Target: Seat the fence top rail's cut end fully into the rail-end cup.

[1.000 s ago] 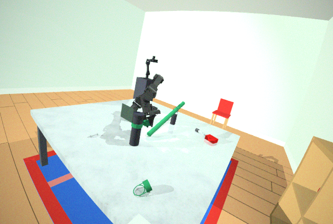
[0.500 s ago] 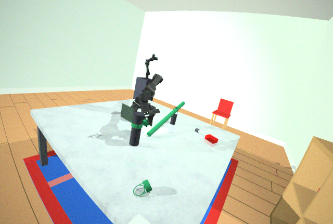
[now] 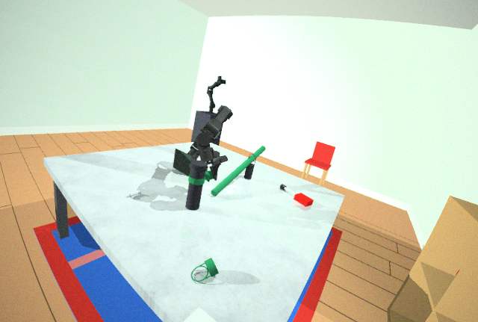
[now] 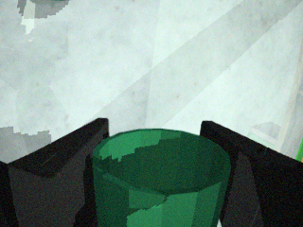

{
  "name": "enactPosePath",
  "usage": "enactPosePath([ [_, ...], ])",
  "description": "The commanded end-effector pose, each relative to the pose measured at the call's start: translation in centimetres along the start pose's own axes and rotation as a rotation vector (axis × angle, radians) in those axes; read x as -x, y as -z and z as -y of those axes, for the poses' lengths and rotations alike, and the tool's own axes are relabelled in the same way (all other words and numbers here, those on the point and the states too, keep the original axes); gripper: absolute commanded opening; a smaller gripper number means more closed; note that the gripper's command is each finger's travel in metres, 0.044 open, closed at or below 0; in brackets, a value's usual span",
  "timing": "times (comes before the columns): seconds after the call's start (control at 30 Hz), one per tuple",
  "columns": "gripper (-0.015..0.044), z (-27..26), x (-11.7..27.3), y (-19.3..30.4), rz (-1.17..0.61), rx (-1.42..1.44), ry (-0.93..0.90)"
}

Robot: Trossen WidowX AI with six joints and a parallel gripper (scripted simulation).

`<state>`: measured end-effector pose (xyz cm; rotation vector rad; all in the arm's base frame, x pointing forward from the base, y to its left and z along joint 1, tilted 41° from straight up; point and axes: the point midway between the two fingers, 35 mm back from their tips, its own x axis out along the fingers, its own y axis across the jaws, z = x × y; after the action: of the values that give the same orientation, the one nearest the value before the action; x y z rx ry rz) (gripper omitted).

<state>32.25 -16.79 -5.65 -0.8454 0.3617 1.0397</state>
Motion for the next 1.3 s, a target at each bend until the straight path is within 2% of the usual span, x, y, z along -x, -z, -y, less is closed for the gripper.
enactPosePath([
  [0.0, 0.0, -0.21, 0.13, 0.12, 0.011, 0.01, 0.0],
  [0.83, 0.0, -0.05, 0.02, 0.03, 0.009, 0.005, 0.001],
  [1.27, 0.0341, 0.25, 0.49, -0.47, 0.009, 0.004, 0.0],
])
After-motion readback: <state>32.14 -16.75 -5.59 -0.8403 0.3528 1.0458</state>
